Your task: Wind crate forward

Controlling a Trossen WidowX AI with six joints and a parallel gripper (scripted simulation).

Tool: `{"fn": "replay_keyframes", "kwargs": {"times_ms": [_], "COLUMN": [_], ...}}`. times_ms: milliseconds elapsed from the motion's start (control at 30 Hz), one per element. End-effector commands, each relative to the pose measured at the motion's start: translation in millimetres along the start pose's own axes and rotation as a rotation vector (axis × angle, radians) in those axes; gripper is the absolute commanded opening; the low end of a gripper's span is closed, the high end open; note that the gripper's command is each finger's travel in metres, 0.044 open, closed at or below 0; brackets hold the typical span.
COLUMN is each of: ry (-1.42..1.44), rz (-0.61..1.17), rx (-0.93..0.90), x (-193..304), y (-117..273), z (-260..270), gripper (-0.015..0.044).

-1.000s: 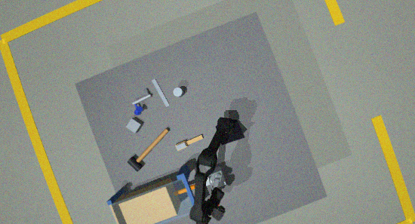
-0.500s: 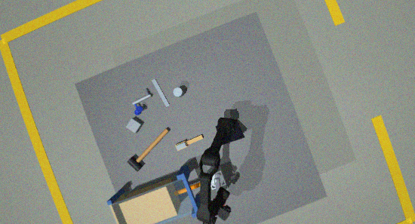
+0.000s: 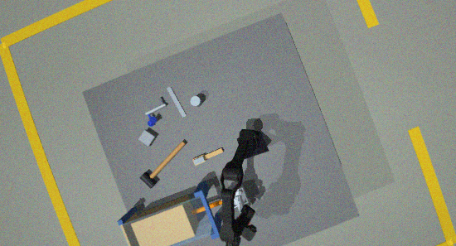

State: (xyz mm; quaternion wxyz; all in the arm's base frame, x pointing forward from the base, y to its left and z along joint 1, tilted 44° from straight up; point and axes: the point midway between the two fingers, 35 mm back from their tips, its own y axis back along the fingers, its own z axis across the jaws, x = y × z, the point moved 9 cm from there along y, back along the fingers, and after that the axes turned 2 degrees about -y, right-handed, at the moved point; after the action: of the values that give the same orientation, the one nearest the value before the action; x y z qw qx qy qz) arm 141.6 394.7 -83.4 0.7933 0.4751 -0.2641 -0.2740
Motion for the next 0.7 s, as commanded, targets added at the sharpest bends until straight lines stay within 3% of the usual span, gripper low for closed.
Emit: {"fn": "replay_keyframes", "kwargs": {"times_ms": [0,667], "ry": [0.024,0.025], "rz": [-0.009,-0.01], "rx": [-0.056,-0.058], "x": [-14.1,-22.3], "y": [-8.5,-11.7], "z": [18.5,44.8], "gripper": [0.0,0.0]}}
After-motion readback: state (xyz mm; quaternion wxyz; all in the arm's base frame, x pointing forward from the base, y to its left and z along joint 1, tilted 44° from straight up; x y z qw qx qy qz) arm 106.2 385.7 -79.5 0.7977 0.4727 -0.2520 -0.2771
